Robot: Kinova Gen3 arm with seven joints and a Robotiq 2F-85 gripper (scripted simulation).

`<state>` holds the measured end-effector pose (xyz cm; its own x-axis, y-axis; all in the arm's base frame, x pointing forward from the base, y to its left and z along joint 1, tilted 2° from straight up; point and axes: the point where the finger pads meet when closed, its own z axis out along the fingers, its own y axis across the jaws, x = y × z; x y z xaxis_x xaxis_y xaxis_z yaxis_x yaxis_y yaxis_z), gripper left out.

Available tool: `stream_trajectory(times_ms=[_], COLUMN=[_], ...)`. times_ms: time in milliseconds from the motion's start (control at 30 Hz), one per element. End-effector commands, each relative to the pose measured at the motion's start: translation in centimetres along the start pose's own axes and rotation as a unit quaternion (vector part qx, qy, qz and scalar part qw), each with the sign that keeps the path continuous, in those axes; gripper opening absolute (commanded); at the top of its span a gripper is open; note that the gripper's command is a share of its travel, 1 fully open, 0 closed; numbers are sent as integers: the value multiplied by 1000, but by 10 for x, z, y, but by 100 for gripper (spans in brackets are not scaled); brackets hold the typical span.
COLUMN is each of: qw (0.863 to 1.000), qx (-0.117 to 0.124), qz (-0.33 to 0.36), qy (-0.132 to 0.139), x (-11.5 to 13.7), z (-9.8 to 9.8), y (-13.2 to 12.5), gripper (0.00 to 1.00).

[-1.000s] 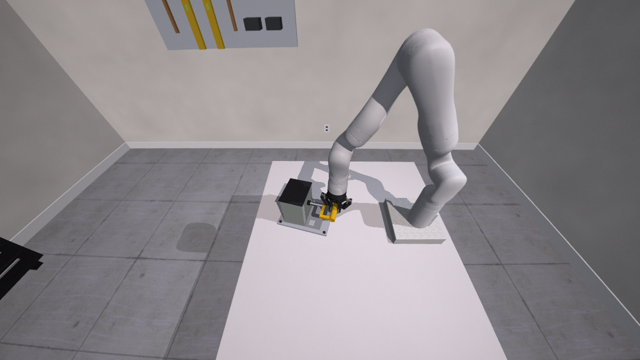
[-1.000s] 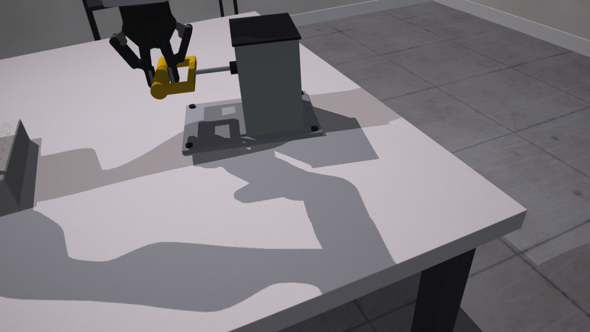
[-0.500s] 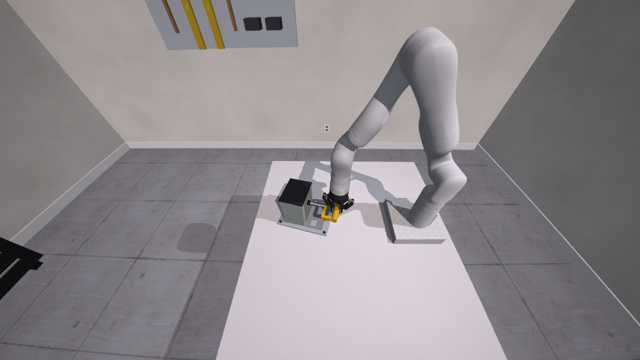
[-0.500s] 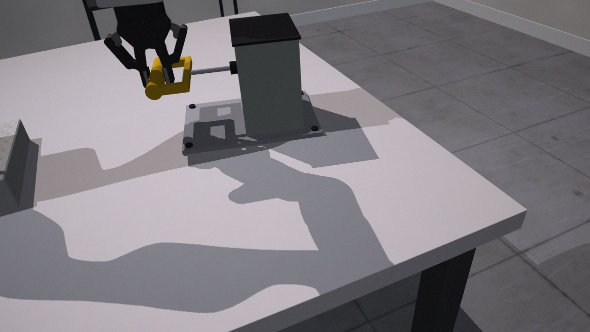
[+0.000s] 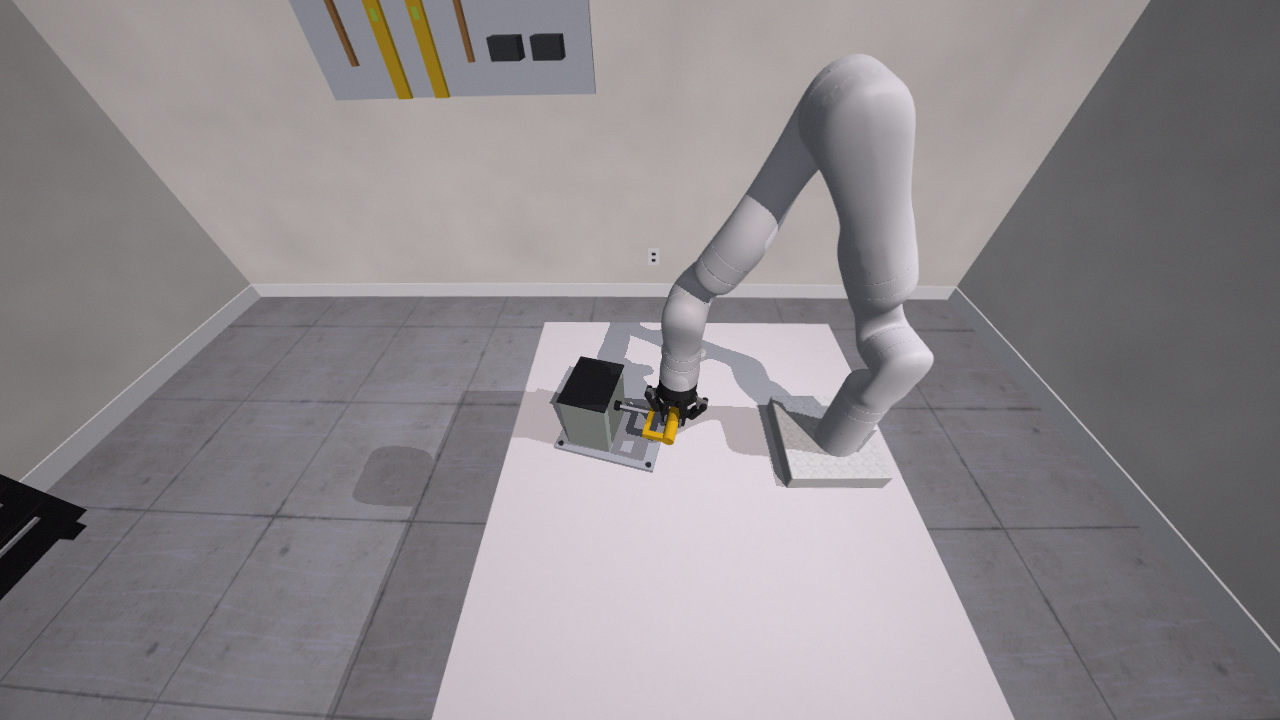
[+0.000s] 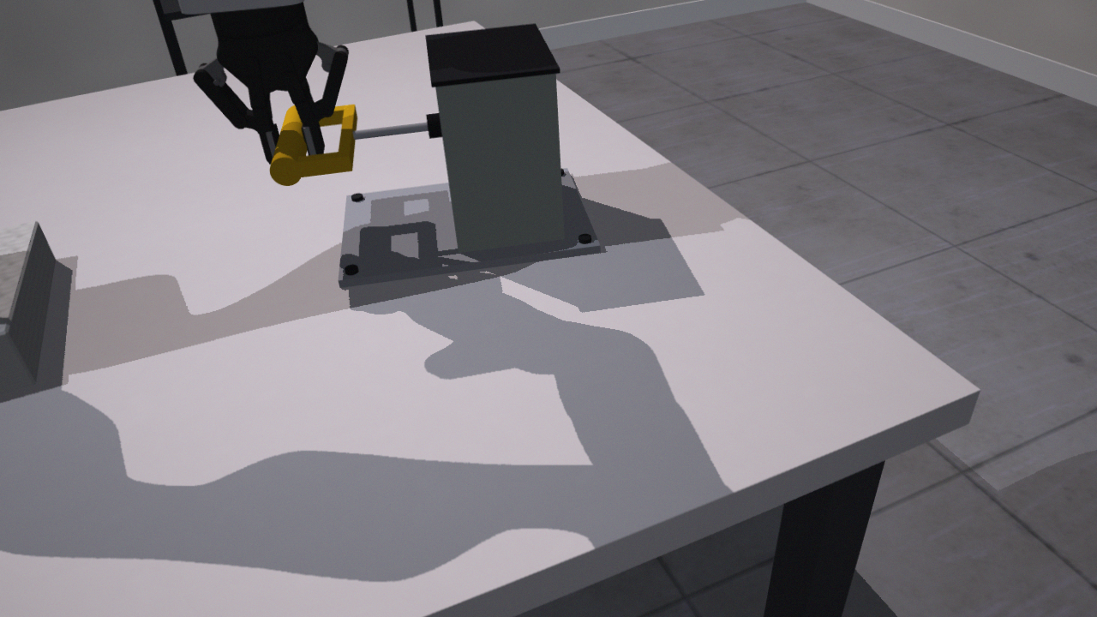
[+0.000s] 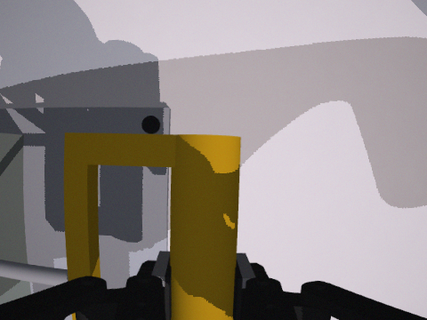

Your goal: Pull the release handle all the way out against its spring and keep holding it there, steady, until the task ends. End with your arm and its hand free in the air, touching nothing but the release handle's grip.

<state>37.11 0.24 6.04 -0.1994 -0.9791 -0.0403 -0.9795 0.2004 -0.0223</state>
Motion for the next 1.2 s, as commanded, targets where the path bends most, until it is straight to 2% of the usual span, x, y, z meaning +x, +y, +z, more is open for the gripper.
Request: stream_trajectory(times_ms=[0,1167], qw=[1000,1000], qx=[-7,-7], qz=[-1,-1], qy=[0,0], x=[0,0], z=[0,0], y=[8,16], gripper=[0,0])
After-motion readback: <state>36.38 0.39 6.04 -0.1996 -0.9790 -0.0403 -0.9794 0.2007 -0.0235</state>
